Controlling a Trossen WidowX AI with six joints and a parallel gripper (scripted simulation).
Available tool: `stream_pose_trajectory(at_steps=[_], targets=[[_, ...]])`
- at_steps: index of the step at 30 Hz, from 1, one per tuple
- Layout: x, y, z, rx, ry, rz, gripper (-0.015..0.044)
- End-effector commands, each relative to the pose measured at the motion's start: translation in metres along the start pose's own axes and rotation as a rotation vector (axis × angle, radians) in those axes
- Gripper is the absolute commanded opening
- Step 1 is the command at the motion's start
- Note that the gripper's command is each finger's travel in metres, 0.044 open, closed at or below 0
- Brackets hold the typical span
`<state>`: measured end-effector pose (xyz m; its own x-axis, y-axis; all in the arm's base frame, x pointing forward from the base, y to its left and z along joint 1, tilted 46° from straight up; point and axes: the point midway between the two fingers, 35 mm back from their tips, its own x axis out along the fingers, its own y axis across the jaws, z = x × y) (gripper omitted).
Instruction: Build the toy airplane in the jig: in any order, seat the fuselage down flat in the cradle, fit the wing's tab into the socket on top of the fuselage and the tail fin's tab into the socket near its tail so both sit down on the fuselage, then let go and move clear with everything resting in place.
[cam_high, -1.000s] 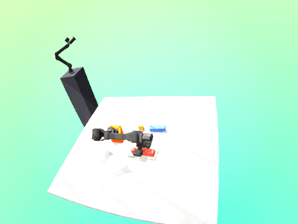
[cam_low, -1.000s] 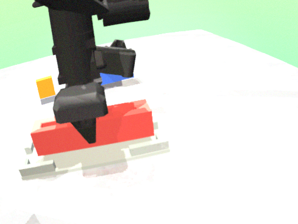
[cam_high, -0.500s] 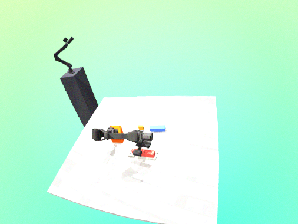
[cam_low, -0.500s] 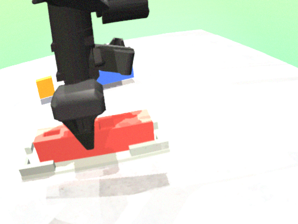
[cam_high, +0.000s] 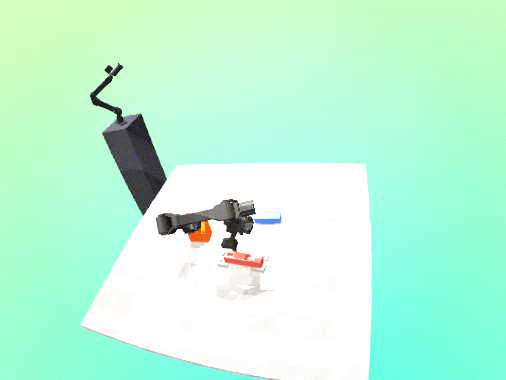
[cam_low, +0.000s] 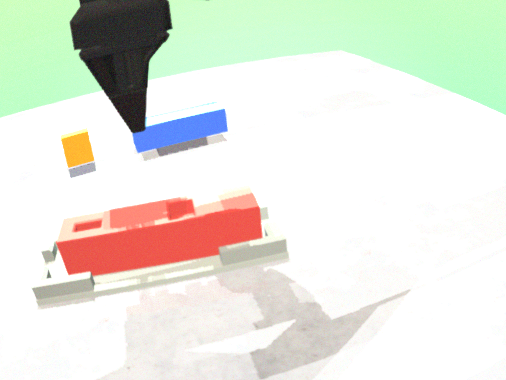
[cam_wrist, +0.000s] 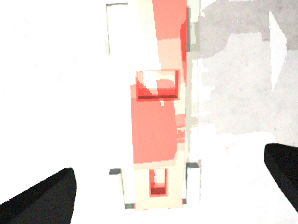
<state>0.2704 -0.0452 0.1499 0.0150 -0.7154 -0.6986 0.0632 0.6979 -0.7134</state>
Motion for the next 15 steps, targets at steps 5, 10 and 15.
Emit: stream_pose_trajectory(at_steps=[5,10,15], targets=[[0.0,0.008,0.007,-0.08,0.0,0.008,0.044],[-0.003,0.071,0.038,-0.072,-0.002,0.029,0.044],[-0.001,0.146,0.057,-0.072,-0.002,0.041,0.044]])
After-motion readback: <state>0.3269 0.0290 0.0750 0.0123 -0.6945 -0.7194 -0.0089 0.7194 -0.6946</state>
